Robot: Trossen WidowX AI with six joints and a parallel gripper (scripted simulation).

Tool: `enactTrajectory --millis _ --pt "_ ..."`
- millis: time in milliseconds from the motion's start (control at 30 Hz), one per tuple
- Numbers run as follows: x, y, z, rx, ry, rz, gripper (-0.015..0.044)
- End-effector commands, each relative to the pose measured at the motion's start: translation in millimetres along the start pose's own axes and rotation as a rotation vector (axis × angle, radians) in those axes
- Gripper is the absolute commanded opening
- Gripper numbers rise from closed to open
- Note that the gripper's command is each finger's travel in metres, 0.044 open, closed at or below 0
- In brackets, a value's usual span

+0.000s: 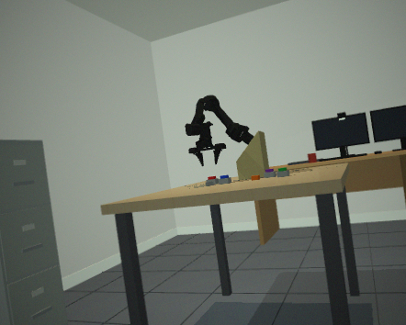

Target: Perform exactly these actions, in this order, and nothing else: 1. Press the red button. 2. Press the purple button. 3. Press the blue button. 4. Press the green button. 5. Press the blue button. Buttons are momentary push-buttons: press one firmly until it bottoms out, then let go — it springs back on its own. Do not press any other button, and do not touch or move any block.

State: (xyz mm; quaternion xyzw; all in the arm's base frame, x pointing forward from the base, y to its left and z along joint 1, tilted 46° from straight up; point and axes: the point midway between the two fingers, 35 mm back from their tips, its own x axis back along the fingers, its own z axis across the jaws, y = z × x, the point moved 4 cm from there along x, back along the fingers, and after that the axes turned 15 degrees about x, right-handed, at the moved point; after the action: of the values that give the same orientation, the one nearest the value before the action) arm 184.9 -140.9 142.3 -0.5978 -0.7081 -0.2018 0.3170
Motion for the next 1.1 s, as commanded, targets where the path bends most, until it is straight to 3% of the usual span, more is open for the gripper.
enactTrajectory --millis 0,233,1067 --pt "-32.6 -5.0 3.3 0.016 0.005 0.01 0.019" --pt "-32.6 -5.0 3.3 0.016 0.005 0.01 0.002" --pt "-53.0 -4.6 3.4 0.016 0.005 0.01 0.002"
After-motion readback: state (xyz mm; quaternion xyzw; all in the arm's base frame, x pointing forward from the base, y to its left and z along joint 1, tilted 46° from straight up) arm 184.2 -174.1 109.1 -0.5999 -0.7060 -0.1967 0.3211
